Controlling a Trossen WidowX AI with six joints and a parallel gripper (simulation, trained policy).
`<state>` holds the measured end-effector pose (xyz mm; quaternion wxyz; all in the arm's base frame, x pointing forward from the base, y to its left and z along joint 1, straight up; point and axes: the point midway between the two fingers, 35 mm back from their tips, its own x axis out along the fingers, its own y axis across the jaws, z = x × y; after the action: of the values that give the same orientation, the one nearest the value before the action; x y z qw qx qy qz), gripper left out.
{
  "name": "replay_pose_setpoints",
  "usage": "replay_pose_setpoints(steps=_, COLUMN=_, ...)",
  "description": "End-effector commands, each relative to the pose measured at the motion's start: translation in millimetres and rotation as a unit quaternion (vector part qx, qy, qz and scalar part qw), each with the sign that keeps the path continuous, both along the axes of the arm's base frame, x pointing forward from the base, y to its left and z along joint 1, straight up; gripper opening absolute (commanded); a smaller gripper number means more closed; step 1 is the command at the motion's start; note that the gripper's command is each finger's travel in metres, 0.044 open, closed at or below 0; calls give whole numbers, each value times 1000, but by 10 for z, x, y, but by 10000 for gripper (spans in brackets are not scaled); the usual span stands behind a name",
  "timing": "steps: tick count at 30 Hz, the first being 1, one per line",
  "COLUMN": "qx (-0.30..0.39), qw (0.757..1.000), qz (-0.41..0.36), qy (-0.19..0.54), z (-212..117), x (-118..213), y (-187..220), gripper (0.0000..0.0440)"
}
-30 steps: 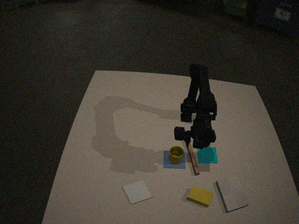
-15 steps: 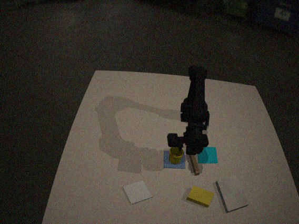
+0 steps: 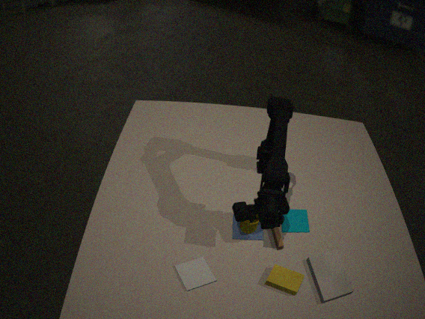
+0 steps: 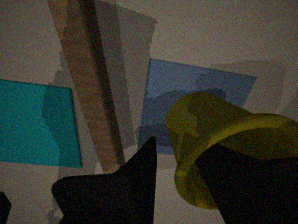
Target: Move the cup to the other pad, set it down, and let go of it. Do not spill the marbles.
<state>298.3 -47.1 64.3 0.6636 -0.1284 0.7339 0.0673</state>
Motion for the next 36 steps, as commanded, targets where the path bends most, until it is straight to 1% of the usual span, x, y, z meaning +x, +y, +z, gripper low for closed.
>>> replay_pose_setpoints(steps=1, qx=5, qw=1000, qz=30, qy=8, z=-91, x=-29, y=-14, gripper=80)
replay_pose_setpoints(steps=4, qx=6, qw=999, qz=50, qy=13, z=-95, x=-46, y=-23, gripper=14)
replay_pose_setpoints(steps=5, qx=7, qw=998, qz=56, qy=14, z=-90, x=-52, y=-24, gripper=1)
replay_pose_setpoints(steps=15, qx=20, qw=995, qz=98, qy=14, z=113, x=-83, y=12, gripper=16)
replay_pose_setpoints(steps=26, qx=27, qw=992, qz=126, qy=-1, z=444, x=-81, y=158, gripper=13)
replay_pose_setpoints(steps=36, qx=27, qw=987, qz=158, qy=-21, z=610, x=-27, y=409, gripper=4)
